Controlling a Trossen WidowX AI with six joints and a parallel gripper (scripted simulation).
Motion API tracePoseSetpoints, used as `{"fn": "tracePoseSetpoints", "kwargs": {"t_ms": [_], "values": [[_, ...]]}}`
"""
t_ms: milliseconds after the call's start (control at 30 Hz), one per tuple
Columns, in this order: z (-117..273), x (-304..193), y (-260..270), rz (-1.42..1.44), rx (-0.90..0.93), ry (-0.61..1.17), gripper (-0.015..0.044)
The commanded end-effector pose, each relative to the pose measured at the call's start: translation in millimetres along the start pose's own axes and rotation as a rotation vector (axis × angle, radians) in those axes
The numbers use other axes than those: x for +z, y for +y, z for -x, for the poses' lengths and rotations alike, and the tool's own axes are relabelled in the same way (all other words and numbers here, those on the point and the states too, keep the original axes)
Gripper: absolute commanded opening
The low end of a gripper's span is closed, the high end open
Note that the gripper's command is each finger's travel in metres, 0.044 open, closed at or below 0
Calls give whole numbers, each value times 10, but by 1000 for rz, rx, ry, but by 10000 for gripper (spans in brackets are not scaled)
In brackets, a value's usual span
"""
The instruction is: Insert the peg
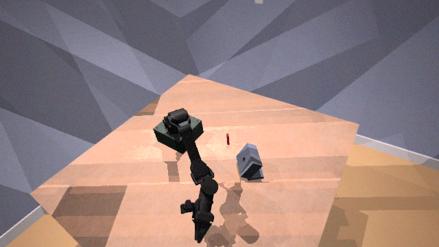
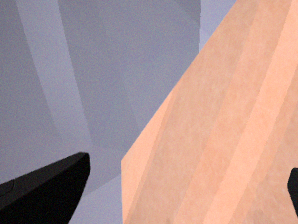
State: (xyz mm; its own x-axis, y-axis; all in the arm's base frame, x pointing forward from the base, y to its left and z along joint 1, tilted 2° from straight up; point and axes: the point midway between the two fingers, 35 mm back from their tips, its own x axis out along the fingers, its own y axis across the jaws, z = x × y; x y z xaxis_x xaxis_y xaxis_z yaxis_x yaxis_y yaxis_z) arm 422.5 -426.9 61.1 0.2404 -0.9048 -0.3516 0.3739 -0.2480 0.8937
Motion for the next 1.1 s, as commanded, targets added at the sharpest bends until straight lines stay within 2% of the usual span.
{"fn": "tracePoseSetpoints", "kwargs": {"t_ms": [0,533,1067], "values": [[252,-280,-15,124,-27,89,440],[1238,-1071,-233,543,-84,388,440],[2350,-1510,-615,972,-87,692,440]]}}
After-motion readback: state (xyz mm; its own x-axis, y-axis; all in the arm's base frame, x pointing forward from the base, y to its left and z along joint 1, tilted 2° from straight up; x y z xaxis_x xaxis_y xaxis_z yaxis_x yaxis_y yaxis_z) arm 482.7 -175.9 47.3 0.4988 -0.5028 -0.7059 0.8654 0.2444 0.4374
